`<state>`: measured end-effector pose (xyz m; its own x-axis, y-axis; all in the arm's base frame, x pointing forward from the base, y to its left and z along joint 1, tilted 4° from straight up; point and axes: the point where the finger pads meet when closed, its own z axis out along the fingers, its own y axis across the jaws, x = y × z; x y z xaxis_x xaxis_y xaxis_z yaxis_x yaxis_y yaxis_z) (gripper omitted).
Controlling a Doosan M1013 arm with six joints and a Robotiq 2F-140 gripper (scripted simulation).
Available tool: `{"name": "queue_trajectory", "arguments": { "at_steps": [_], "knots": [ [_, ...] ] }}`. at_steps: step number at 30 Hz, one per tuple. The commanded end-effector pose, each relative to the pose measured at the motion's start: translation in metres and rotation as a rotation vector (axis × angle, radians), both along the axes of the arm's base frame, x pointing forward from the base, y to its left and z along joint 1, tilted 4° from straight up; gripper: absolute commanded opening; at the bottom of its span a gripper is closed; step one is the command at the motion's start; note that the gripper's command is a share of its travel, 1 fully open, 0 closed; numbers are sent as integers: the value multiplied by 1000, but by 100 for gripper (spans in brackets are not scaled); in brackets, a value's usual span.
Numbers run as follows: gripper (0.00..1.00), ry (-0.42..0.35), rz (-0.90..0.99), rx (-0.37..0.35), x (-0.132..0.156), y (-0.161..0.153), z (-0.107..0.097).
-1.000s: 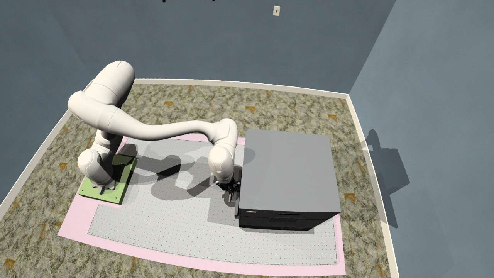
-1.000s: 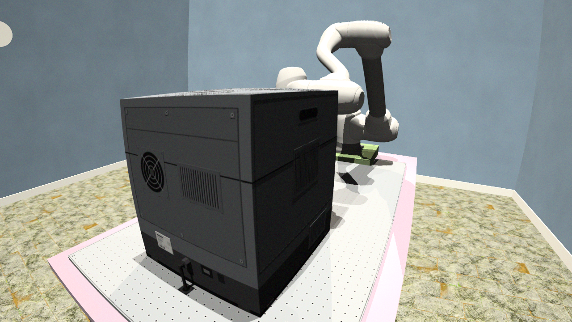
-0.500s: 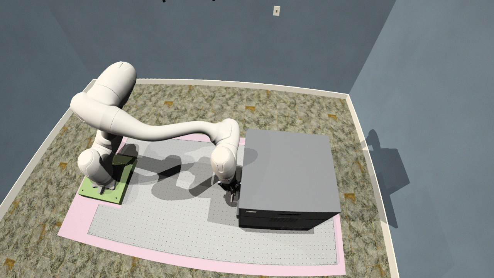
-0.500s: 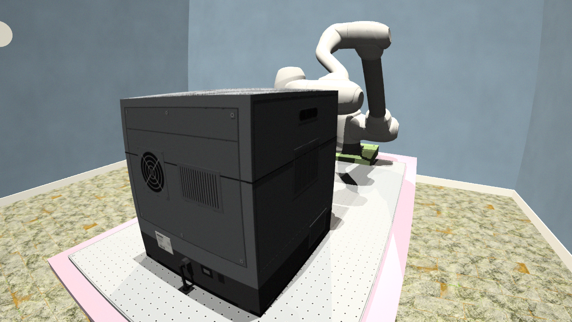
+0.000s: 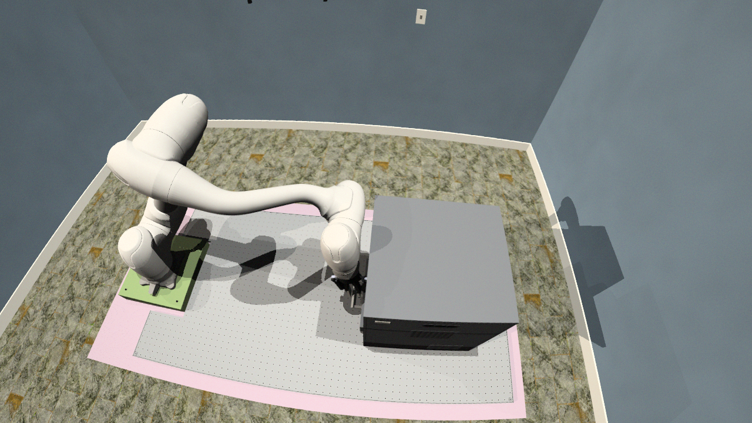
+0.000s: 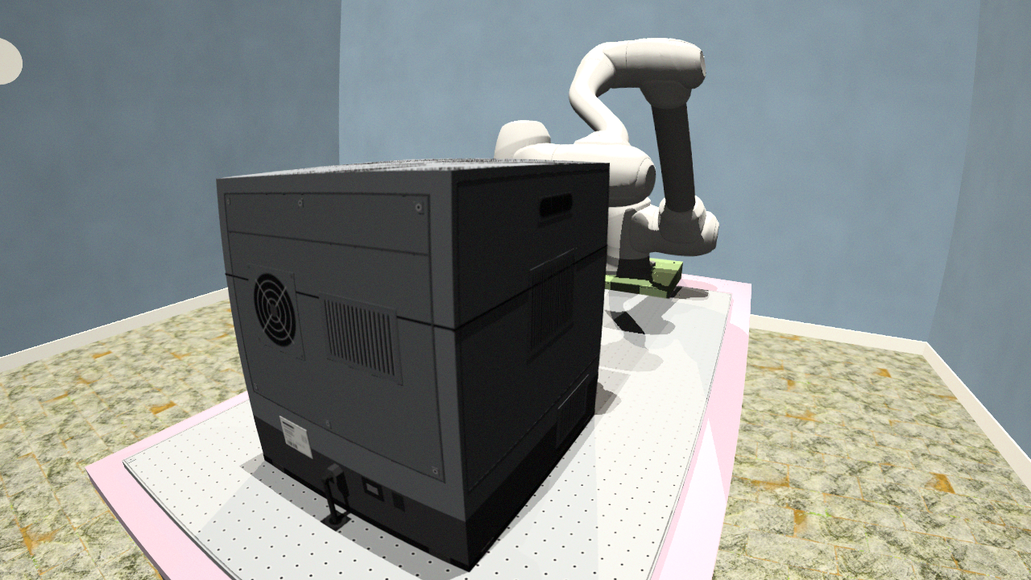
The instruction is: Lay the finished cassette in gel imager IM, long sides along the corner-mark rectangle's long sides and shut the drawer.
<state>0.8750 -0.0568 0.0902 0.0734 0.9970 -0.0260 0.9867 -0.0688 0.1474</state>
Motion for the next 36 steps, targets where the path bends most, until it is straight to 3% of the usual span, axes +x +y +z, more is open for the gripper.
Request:
{"name": "queue_trajectory", "arguments": {
  "at_steps": [1, 36],
  "knots": [
    [27, 0, 0, 0, 0, 0, 0],
    [27, 0, 0, 0, -2, 1, 15]
  ]
}}
